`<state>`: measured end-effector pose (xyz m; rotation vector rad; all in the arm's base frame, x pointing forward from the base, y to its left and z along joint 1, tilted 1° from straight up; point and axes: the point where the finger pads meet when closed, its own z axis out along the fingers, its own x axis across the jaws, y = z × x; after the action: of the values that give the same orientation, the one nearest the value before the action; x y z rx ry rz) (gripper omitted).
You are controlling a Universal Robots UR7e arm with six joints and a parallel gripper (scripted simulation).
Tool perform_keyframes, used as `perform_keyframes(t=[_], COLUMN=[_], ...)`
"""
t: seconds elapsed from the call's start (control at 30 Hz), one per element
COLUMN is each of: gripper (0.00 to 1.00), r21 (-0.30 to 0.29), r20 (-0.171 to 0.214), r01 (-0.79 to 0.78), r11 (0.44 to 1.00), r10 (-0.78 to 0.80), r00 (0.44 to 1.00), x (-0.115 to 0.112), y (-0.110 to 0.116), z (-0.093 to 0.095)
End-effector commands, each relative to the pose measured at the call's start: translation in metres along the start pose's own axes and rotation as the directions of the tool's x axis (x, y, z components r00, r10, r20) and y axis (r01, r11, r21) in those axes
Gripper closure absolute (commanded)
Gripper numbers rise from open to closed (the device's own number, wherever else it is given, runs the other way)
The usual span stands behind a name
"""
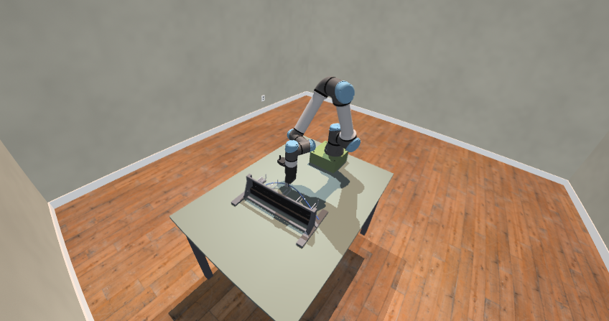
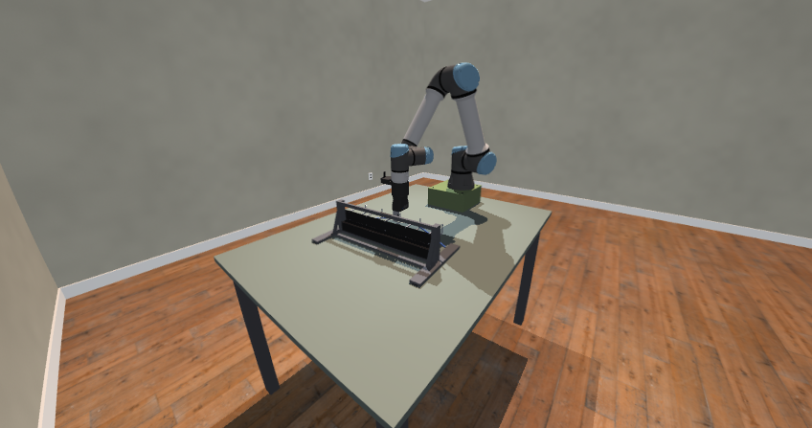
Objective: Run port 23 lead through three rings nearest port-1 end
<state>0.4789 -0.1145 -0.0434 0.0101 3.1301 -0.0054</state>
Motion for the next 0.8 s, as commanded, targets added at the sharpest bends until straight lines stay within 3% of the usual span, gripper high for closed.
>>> perform_keyframes(t=[0.0, 0.77], gripper=[1.00, 1.00], r21=[0.001, 0.001], r20=[0.001, 0.001], r01=[0.000, 0.000], r11=[1.000, 1.000], r10=[0.000, 0.000], r00=[1.000, 1.000], x=[-0.0004, -0.0004], y=[-0.0002, -0.0002], z=[-0.0005, -0.0100])
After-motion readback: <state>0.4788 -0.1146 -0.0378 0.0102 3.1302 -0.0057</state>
